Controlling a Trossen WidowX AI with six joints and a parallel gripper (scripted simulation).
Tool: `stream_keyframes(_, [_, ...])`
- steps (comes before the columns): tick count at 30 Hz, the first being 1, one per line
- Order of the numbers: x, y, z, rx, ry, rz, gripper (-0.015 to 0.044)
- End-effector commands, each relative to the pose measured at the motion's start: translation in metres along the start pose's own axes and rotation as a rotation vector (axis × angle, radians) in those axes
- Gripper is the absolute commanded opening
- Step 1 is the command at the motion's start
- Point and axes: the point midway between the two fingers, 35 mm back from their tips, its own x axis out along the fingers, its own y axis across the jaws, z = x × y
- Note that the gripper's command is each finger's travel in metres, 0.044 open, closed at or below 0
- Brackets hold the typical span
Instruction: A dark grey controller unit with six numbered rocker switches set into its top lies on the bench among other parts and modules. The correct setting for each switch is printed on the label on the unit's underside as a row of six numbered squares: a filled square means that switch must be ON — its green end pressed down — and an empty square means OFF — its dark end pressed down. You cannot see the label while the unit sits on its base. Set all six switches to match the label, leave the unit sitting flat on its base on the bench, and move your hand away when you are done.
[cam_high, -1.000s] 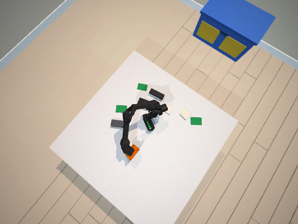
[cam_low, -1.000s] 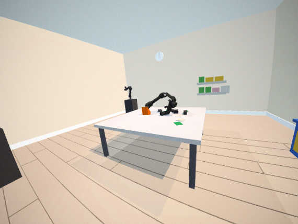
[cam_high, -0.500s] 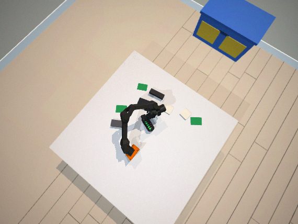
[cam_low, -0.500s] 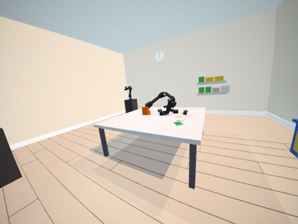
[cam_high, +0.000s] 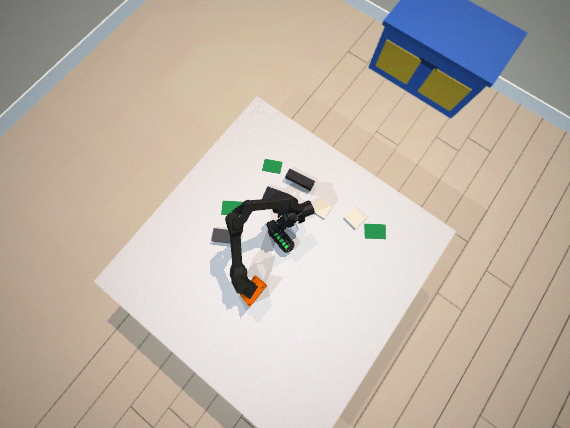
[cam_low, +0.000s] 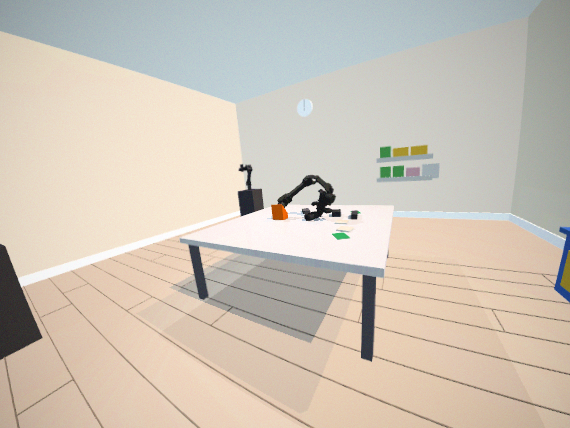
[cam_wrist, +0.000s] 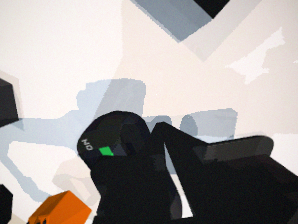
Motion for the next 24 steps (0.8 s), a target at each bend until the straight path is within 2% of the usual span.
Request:
stream_keyframes(1, [0.006,0.008,-0.003,0.017,0.006,0.019,0.0000])
stream_keyframes(19, [0.011,0.026,-0.009,0.018,0.006,0.020,0.0000])
stream_keyframes(24, [-0.019,-0.002,0.000,0.038,-0.007,-0.010,0.0000])
